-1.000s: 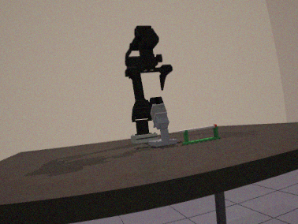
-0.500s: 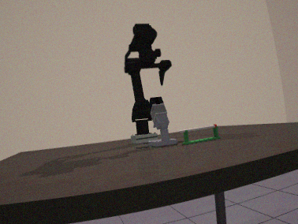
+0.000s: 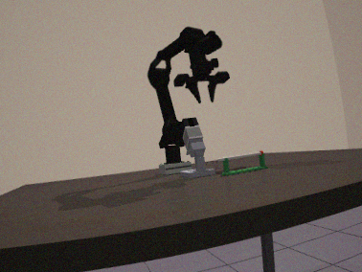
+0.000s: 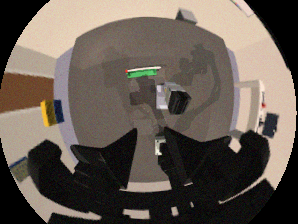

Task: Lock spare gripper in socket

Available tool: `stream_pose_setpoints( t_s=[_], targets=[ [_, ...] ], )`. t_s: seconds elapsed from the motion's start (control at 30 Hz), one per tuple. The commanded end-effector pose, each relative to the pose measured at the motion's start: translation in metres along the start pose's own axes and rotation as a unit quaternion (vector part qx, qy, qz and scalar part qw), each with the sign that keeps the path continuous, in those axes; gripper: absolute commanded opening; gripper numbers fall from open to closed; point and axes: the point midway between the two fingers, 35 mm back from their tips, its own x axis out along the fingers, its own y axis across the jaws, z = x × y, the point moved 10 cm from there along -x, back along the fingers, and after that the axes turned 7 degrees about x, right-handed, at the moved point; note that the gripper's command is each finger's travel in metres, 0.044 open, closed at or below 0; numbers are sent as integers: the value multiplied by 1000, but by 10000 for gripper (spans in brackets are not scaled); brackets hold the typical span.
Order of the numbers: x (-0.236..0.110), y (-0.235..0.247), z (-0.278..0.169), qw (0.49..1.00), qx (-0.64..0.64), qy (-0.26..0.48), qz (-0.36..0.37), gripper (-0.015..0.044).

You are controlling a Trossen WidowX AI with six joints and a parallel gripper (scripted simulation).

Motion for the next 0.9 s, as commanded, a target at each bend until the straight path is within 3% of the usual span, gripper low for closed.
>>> stream_pose_setpoints(
  t_s=[0.0,0.1,0.27,0.47,0.87],
  targets=[
    [-2,14,-5,1000,10,-6,-5,180],
    [0,17,2,1000,-20,-5,-10,180],
    [18,35,52,970,-240,13,-42,180],
    [54,52,110,867,-490,54,-69,180],
    [106,63,166,688,-713,113,-74,180]
  ],
)
